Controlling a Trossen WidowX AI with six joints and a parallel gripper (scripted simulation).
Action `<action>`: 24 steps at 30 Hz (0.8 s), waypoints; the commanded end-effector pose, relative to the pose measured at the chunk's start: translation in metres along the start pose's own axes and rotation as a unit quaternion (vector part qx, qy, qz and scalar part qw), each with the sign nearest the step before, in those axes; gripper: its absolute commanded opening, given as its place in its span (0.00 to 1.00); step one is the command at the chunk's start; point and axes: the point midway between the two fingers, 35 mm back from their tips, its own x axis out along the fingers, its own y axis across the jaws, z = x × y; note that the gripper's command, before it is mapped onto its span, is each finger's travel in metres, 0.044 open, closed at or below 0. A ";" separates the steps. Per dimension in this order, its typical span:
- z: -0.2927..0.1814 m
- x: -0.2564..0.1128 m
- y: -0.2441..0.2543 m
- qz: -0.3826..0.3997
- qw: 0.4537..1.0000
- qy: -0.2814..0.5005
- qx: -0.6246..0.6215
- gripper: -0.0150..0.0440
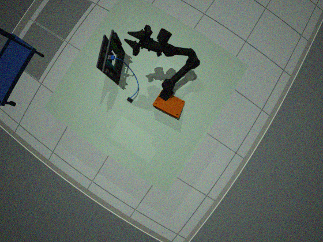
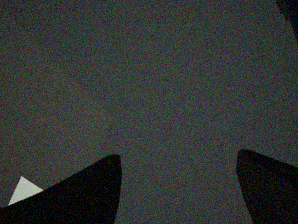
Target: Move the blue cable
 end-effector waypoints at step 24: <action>0.060 -0.016 -0.224 -0.250 0.951 0.070 -0.170 0.66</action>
